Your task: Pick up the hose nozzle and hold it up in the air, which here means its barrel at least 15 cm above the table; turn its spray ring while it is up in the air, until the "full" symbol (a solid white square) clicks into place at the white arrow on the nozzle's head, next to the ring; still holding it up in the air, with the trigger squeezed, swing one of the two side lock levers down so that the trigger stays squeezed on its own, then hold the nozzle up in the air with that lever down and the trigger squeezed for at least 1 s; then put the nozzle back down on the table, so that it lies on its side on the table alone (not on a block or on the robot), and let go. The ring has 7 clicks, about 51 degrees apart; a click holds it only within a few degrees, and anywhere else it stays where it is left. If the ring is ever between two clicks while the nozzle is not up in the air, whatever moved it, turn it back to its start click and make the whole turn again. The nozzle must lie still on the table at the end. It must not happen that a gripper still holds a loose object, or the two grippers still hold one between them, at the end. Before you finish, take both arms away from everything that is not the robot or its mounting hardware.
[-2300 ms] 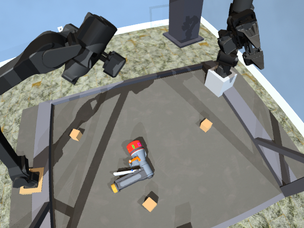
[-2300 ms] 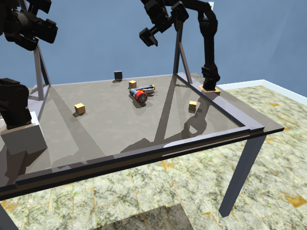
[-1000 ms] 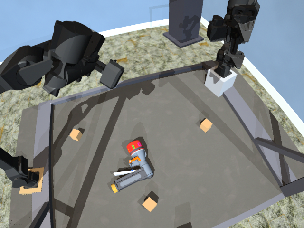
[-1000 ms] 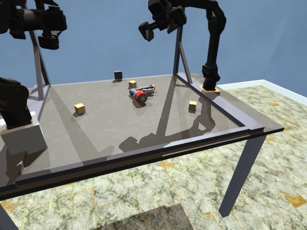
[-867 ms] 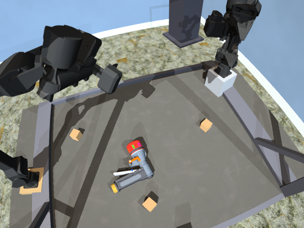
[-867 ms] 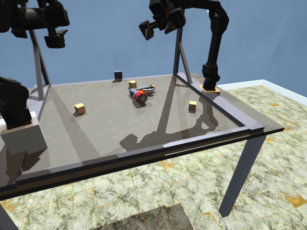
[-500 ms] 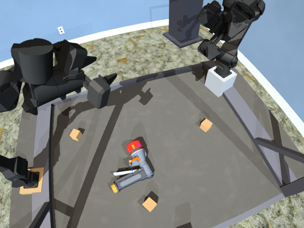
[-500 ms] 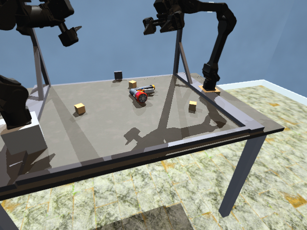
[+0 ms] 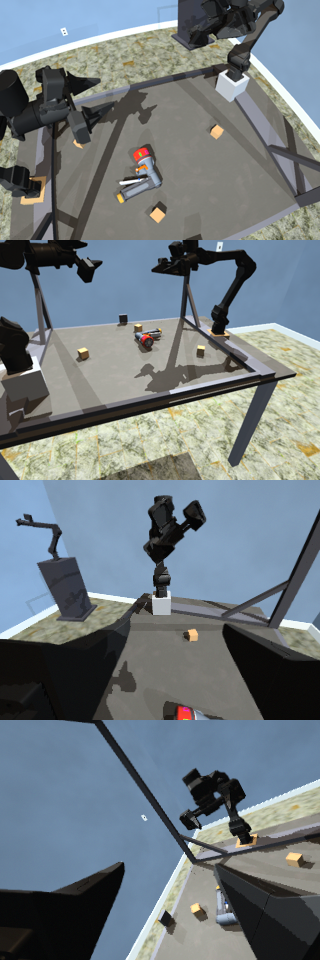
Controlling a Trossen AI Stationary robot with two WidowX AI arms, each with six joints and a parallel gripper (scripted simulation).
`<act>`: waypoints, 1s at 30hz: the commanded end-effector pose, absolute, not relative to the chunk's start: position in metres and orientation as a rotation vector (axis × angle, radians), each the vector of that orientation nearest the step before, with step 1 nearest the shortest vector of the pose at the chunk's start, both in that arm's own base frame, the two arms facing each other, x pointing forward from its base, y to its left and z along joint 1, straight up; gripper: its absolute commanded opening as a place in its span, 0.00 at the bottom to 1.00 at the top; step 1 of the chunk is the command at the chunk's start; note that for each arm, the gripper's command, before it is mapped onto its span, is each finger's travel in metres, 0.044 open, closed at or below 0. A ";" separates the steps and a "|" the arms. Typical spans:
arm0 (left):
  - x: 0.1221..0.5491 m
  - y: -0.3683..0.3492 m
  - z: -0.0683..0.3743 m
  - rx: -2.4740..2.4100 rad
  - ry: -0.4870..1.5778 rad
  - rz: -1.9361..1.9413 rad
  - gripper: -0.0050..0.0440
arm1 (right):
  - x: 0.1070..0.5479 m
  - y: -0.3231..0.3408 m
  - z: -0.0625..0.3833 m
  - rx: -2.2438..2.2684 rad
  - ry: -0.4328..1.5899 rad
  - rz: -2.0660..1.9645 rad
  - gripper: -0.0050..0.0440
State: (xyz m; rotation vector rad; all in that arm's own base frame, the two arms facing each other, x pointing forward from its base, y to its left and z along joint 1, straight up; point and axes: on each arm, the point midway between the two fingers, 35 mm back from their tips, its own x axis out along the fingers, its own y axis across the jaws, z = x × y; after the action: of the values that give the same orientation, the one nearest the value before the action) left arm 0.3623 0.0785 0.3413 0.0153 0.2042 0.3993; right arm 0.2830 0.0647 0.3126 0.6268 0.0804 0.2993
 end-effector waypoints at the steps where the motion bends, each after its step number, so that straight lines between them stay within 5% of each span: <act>1: 0.352 0.061 0.342 0.012 0.128 0.312 0.92 | 0.292 0.052 0.325 0.495 0.011 0.247 0.92; 14: 0.315 0.003 0.332 0.003 -0.074 0.016 0.92 | 0.316 0.003 0.332 0.028 -0.076 0.013 0.92; 30: 0.314 -0.001 0.326 0.002 -0.062 -0.003 0.92 | 0.316 -0.001 0.329 0.001 -0.064 -0.004 0.92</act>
State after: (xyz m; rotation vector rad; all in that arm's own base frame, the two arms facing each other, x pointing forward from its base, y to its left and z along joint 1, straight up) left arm 0.3137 -0.0014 0.3255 0.0016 -0.0658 -0.0056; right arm 0.3173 -0.0010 0.3245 -0.0044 -0.0556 -0.0043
